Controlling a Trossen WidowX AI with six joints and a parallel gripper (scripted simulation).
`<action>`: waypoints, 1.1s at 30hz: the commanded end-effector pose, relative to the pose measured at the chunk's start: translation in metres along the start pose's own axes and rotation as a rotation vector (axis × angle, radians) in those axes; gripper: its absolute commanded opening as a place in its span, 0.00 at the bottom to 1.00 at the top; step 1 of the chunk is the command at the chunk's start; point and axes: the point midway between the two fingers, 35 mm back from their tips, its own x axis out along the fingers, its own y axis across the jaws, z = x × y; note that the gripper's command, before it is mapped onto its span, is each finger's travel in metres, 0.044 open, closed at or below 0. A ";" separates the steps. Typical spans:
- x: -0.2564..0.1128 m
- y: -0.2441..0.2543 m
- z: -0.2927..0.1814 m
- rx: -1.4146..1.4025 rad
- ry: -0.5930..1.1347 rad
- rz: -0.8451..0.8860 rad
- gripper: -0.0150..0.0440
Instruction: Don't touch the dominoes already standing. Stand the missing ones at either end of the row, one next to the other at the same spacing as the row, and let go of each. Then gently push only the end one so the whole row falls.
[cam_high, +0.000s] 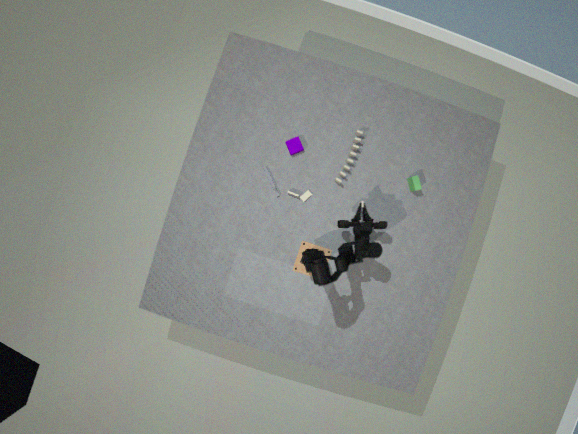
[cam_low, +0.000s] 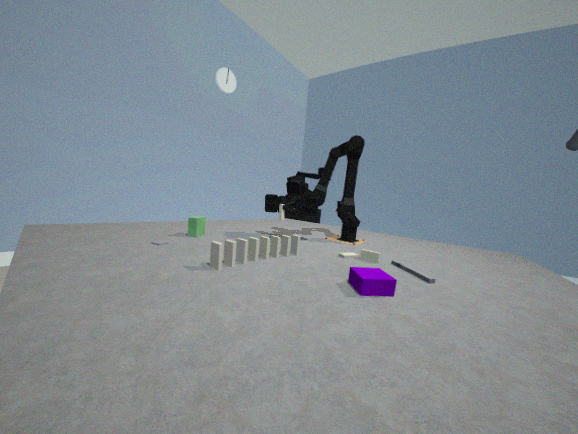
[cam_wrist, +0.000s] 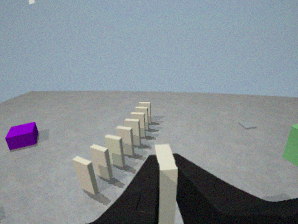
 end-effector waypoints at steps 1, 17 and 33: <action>0.002 0.000 -0.011 0.019 0.004 -0.002 0.29; 0.006 0.004 -0.042 0.042 0.010 0.000 0.29; 0.008 0.013 -0.068 0.064 0.015 0.001 0.29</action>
